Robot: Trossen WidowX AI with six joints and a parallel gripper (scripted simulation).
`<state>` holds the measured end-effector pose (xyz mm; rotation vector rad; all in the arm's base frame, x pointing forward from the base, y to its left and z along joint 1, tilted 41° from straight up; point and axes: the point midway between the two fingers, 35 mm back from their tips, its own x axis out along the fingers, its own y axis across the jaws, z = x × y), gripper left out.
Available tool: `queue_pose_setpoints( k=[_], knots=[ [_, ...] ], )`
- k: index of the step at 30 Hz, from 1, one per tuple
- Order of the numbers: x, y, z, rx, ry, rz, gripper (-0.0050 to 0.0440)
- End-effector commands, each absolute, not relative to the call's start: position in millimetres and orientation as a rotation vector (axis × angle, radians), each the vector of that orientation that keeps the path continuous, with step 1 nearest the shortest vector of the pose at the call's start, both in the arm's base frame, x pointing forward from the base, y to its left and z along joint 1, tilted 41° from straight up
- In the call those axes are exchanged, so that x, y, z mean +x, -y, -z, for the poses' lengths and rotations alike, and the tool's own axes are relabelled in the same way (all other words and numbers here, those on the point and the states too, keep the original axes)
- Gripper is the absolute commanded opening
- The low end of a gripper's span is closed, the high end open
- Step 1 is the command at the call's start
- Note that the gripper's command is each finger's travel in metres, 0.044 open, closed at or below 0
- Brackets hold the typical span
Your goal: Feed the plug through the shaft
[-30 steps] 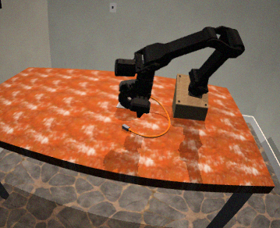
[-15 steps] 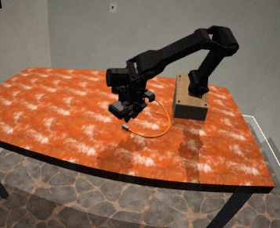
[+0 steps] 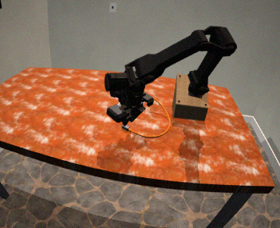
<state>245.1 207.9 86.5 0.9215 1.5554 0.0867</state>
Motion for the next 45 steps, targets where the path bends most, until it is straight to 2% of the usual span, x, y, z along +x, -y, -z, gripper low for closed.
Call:
queue_pose_setpoints(
  k=[1, 26, 27, 44, 45],
  knots=[
    [242.7, -209.8, -78.4, 0.917, -1.567, -0.071, 0.0160],
    [240.2, -223.8, -62.0, 0.917, -1.567, -0.072, 0.0160],
    [240.9, -224.1, -64.6, 0.919, -1.564, -0.081, 0.0136],
    [240.9, -224.1, -64.6, 0.919, -1.564, -0.081, 0.0036],
    [241.0, -223.7, -65.0, 0.919, -1.564, -0.081, 0.0012]
  ],
)
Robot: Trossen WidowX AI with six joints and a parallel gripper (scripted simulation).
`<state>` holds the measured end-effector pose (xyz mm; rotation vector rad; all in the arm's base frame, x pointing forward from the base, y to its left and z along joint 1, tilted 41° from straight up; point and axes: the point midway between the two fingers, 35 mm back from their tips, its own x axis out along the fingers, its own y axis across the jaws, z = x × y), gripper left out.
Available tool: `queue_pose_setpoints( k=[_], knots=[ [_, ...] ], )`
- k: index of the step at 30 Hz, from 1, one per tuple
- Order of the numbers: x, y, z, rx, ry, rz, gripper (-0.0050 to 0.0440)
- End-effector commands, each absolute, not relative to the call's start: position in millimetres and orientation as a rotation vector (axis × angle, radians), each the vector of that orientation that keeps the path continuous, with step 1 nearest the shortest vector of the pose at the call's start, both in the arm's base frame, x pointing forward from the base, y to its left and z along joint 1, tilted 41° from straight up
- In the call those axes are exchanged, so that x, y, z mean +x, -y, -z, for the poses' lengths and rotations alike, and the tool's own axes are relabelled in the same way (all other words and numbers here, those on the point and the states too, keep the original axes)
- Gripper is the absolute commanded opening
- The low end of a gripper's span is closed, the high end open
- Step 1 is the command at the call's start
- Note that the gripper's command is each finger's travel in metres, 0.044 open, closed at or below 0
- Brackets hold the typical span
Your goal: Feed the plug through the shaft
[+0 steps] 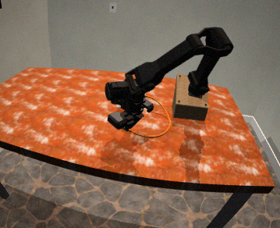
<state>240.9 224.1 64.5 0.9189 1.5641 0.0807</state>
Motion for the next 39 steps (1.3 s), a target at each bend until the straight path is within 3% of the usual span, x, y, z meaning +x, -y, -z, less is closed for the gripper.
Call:
queue_pose_setpoints(
  k=[1, 23, 32, 39],
  knots=[
    [241.2, -222.7, -66.1, 0.919, -1.564, -0.080, 0.0000],
    [253.9, -186.0, -88.0, 0.932, -1.542, -0.027, 0.0000],
    [280.2, -138.3, -46.3, 1.362, -1.651, 0.613, 0.0000],
    [283.0, -126.2, -35.6, 1.516, -1.666, 0.906, 0.0000]
  ],
)
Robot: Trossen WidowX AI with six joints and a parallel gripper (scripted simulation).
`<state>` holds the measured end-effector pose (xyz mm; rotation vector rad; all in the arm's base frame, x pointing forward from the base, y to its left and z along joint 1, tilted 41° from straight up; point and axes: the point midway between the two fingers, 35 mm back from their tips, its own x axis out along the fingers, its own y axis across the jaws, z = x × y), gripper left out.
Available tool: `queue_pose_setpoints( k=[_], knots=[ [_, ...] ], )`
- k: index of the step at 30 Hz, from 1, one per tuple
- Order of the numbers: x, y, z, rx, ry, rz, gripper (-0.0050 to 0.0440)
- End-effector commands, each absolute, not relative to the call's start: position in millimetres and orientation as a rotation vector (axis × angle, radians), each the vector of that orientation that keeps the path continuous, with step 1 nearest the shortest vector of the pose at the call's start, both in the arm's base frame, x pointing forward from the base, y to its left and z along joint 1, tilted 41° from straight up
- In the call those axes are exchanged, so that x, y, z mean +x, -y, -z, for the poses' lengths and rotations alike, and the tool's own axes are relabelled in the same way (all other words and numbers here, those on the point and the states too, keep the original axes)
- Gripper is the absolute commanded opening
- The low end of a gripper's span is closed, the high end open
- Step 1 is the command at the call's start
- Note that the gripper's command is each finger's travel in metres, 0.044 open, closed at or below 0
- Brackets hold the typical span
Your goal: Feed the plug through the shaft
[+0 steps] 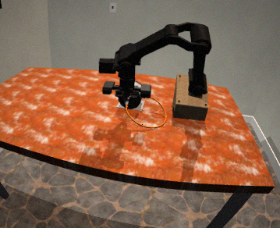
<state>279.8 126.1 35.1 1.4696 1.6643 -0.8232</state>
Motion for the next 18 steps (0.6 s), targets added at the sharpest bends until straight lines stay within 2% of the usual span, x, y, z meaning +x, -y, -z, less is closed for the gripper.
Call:
queue_pose_setpoints(
  k=[1, 18],
  knots=[
    [283.0, -126.2, -35.6, 1.516, -1.666, 0.906, 0.0000],
    [283.1, -112.5, -24.0, 1.520, -1.665, 0.916, 0.0000]
  ],
)
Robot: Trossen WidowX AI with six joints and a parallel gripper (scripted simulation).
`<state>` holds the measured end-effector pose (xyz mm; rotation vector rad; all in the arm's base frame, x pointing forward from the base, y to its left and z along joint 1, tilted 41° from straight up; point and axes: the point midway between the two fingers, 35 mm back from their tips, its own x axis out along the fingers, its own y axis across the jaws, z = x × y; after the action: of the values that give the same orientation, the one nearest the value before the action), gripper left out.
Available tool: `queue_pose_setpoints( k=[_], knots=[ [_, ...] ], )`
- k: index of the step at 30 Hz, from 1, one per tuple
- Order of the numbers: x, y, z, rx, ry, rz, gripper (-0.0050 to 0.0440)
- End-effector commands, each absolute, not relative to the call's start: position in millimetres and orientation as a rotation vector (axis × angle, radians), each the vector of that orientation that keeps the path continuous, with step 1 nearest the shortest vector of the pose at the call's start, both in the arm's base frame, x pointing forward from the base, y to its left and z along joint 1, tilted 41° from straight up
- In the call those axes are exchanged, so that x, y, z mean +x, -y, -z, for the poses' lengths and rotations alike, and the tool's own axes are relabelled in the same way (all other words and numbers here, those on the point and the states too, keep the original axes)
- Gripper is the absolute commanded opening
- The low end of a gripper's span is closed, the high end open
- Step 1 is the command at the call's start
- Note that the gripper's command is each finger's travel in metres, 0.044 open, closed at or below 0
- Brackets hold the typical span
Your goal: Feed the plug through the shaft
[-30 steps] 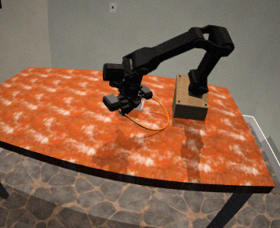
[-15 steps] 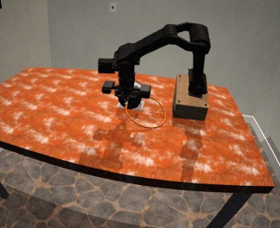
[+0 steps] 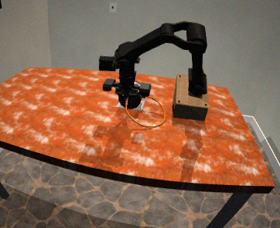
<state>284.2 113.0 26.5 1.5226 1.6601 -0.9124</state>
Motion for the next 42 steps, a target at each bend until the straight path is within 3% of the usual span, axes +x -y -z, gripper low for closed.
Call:
queue_pose_setpoints(
  k=[1, 42],
  knots=[
    [283.1, -112.5, -24.0, 1.520, -1.665, 0.916, 0.0000],
    [283.6, -102.2, -14.4, 1.520, -1.665, 0.916, 0.0000]
  ],
)
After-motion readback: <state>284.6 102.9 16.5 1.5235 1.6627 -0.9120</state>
